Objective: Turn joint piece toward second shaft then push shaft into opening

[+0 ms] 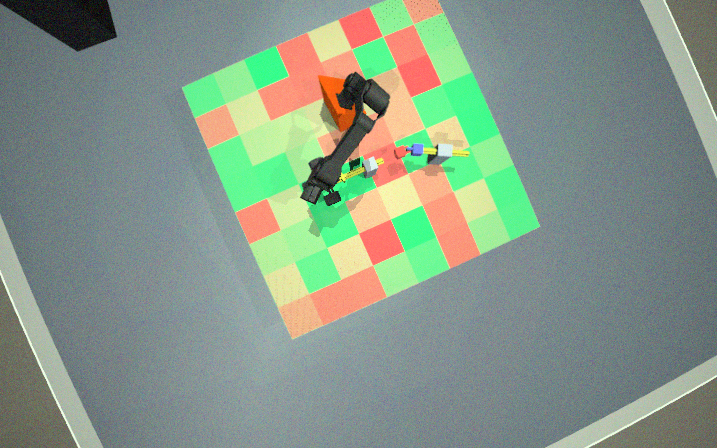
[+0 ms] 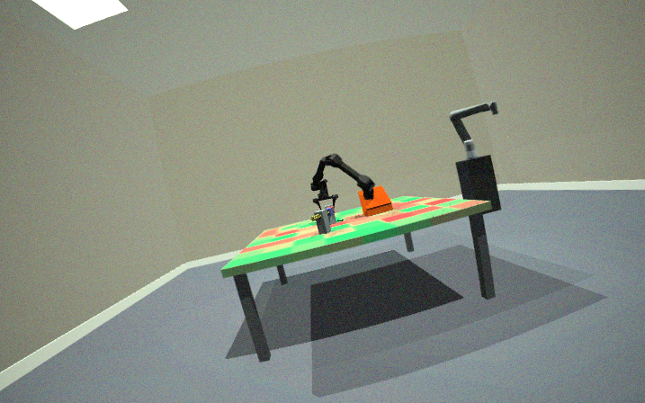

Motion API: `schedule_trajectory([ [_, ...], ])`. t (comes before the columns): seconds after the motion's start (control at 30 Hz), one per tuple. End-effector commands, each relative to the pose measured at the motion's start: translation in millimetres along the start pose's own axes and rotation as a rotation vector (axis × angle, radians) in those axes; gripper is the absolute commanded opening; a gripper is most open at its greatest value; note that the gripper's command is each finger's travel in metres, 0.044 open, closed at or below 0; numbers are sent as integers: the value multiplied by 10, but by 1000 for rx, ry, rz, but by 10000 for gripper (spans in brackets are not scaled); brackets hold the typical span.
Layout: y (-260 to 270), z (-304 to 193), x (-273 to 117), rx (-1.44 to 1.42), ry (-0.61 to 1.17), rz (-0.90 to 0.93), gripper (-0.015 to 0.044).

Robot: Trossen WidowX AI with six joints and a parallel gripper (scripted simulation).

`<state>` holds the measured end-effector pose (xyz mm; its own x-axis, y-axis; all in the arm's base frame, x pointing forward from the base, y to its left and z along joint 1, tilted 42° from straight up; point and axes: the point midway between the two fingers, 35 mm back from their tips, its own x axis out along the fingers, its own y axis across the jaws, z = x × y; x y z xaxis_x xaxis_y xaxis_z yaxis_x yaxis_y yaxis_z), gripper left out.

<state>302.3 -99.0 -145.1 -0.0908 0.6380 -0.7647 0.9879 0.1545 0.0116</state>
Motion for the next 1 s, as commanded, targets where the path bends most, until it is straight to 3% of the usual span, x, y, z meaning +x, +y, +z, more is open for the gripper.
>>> schedule_trajectory([
  [0.0, -7, -5, 74, 5, 4, 0, 440],
  [0.2, -9, -9, 145, 5, 5, 0, 440],
  [0.63, -9, -9, 145, 5, 5, 0, 102],
  [0.97, -9, -9, 145, 5, 5, 0, 102],
])
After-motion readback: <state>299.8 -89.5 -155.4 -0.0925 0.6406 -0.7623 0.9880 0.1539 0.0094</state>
